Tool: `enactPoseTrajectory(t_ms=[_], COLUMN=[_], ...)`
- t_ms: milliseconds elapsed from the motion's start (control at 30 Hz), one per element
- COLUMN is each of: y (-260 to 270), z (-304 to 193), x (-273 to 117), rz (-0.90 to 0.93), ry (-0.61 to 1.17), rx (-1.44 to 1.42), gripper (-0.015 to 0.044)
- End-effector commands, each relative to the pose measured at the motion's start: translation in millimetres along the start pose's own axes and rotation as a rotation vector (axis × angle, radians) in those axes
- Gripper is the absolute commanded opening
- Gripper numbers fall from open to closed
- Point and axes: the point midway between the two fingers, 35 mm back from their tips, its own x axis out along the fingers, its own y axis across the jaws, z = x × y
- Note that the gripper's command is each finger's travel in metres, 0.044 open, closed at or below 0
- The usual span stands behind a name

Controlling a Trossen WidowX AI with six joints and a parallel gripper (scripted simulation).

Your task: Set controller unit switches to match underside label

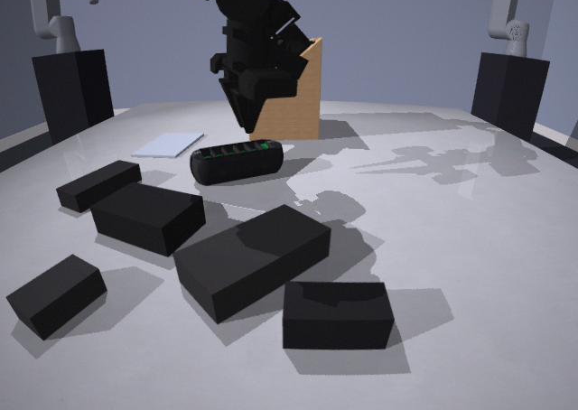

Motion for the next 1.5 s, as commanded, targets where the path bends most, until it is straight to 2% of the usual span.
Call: enactPoseTrajectory(t_ms=[0, 133, 533, 967, 1467], y=[1.7, 1.5, 1.5, 1.5, 1.4], z=[-2.9, -3.0, -3.0, -3.0, -3.4], x=[-18.8, -18.7, -18.7, -18.7, -18.5], rz=[-0.009, -0.009, -0.009, -0.009, -0.008], ry=[0.0, 0.0, 0.0, 0.0, 0.005], rx=[0.013, 0.013, 0.013, 0.013, 0.01], gripper=[0.021, 0.0315, 0.0, 0.0, 0.0394])
